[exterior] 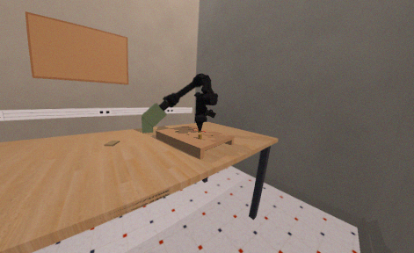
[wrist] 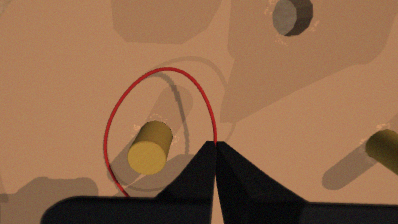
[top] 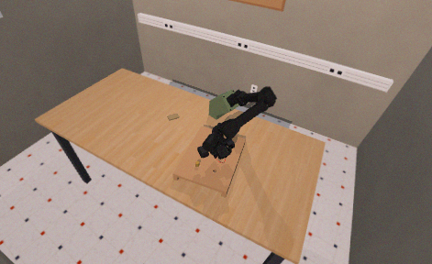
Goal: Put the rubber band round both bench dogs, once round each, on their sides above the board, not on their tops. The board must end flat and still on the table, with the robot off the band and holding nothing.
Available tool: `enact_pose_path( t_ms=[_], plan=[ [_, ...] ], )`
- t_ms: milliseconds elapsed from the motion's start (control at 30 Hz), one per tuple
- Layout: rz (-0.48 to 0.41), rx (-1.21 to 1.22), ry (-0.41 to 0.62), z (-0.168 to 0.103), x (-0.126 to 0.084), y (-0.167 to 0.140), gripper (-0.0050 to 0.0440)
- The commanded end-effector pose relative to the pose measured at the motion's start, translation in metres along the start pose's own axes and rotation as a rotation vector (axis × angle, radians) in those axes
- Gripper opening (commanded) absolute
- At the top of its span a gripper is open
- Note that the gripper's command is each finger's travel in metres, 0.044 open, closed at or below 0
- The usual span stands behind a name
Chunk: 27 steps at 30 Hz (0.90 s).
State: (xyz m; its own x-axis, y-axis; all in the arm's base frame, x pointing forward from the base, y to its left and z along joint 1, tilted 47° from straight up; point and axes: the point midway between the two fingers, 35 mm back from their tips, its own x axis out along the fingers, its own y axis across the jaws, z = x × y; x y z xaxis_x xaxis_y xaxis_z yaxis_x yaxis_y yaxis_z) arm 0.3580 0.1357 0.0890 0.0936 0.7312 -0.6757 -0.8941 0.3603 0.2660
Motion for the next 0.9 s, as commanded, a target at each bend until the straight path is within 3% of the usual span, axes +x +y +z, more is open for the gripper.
enact_pose_path(
  t_ms=[0,867],
  plan=[
    [-0.01,-0.014,-0.008,0.005,-0.003,-0.004,-0.005],
    [-0.009,-0.011,-0.007,0.004,0.0,-0.034,-0.005]
  ],
)
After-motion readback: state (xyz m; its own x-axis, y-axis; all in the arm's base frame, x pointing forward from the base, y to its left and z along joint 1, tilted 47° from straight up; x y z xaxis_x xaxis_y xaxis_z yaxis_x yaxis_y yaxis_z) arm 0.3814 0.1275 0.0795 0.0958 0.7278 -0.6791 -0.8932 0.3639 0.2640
